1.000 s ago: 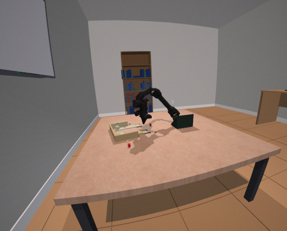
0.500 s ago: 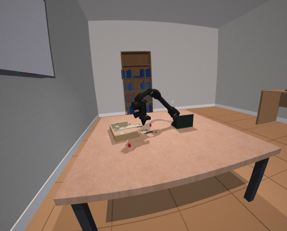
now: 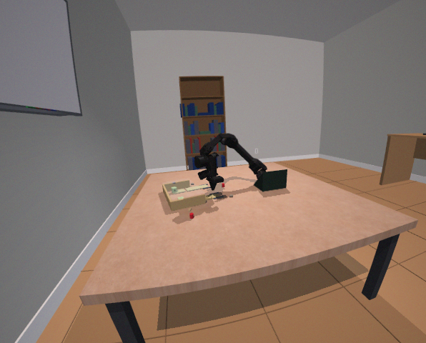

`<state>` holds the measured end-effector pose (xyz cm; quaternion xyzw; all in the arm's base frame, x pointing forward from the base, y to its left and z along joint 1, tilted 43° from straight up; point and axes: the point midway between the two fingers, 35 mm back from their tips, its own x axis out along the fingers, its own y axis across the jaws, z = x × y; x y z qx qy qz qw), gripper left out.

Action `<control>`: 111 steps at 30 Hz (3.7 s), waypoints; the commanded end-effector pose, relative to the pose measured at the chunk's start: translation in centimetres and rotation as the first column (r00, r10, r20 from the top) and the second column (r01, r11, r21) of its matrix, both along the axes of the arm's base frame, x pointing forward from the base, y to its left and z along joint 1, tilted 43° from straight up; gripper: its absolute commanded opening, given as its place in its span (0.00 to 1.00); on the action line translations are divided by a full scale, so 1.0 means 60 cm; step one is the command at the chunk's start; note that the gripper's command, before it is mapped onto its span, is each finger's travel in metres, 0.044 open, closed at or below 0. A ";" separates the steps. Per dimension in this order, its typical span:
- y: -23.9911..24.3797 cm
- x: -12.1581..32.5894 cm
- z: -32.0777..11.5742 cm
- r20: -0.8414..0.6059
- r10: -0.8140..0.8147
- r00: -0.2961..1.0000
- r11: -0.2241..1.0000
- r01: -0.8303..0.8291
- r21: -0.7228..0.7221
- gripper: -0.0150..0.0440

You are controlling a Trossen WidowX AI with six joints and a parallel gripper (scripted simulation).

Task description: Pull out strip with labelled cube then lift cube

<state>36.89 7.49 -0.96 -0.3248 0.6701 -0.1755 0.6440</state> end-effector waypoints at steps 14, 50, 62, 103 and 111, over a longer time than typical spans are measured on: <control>-0.037 -0.002 -0.037 -0.011 0.002 1.000 1.000 -0.002 -0.011 0.25; -0.045 -0.001 -0.045 -0.011 0.002 1.000 1.000 -0.002 -0.012 0.25; -0.046 -0.001 -0.046 -0.011 0.002 1.000 1.000 -0.002 -0.012 0.25; -0.050 -0.012 -0.050 -0.011 0.002 1.000 1.000 -0.002 -0.012 0.25; -0.054 -0.033 -0.049 -0.012 0.002 1.000 1.000 -0.002 -0.012 0.25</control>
